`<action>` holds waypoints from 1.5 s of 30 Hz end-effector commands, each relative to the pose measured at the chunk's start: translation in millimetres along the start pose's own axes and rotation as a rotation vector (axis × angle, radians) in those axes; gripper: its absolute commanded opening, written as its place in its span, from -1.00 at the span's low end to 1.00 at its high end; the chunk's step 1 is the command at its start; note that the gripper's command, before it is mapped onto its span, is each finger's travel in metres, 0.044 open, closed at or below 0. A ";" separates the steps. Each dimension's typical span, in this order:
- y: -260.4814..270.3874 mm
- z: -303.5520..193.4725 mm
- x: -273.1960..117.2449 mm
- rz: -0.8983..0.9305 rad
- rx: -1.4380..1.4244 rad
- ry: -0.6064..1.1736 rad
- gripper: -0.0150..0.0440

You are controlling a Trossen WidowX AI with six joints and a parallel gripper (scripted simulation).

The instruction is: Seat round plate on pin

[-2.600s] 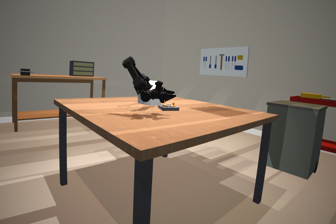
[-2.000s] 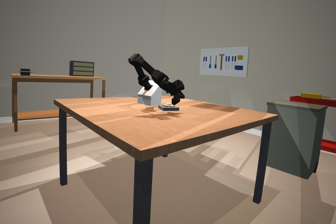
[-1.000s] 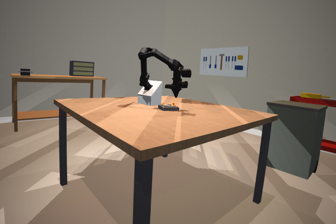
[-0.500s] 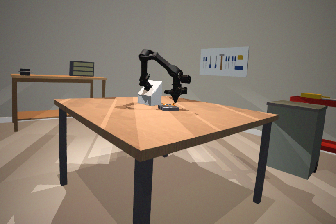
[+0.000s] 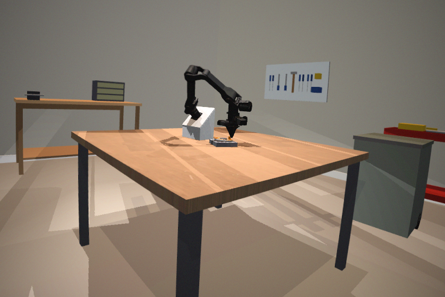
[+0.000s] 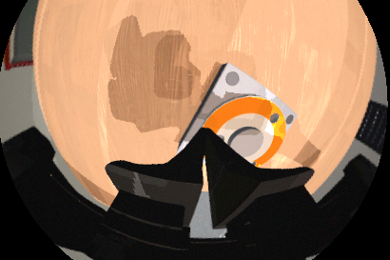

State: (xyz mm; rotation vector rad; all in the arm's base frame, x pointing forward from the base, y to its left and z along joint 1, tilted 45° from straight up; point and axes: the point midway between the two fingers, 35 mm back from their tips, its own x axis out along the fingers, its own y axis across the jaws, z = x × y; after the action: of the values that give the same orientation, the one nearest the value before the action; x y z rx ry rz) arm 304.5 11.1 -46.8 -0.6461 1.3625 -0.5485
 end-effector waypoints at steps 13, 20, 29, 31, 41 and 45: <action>1.5 -15.8 1.3 -0.001 0.002 0.004 -0.49; 1.1 -20.6 1.3 -0.001 0.002 0.004 -0.49; 0.1 -28.3 1.3 -0.001 0.002 0.004 -0.49; -0.4 -30.1 1.3 -0.001 0.002 0.004 -0.49; -3.0 -37.3 1.4 -0.001 0.001 0.005 -0.49; -4.4 -40.3 1.3 -0.001 0.001 0.005 -0.49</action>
State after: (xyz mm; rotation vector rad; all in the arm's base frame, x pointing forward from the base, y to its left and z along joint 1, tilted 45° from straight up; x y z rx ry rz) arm 272.0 7.2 -48.0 -0.6463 1.3547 -0.5461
